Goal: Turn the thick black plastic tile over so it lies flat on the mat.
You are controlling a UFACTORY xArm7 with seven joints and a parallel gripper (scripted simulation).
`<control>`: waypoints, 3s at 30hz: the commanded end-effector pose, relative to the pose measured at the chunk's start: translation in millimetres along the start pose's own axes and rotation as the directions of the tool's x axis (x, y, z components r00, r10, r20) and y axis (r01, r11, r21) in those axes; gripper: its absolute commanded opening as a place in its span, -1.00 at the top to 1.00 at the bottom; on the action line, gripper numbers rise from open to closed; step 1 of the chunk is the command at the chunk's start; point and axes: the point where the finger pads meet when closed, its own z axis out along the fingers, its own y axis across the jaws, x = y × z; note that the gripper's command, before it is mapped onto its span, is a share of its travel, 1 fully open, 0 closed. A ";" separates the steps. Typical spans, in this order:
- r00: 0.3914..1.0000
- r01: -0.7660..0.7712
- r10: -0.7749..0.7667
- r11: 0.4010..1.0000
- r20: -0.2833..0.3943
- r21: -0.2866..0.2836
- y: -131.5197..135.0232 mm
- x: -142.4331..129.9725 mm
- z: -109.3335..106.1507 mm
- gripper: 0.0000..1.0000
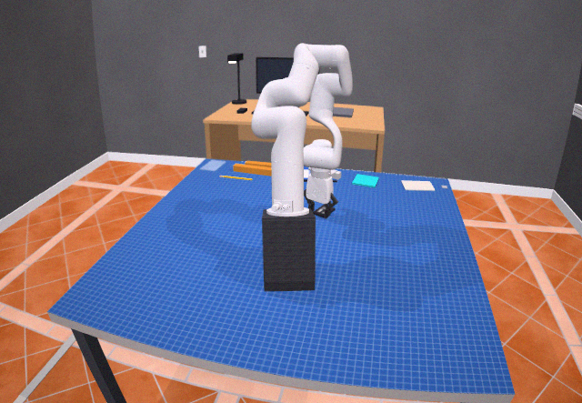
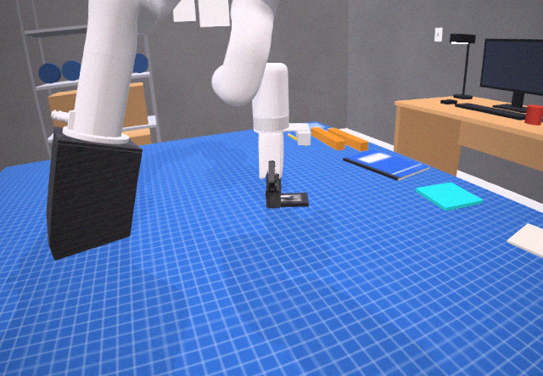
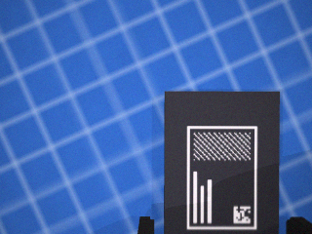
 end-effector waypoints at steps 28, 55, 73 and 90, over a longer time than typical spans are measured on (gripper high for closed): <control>1.000 0.000 0.000 1.000 -0.002 0.000 0.0 0.8 -0.4 -0.29; 1.000 0.000 0.000 1.000 -0.002 0.000 0.0 0.8 -0.4 -0.29; 1.000 0.000 0.000 1.000 -0.002 0.000 0.0 0.8 -0.4 -0.29; 1.000 0.000 0.000 1.000 -0.002 0.000 0.0 0.8 -0.4 -0.29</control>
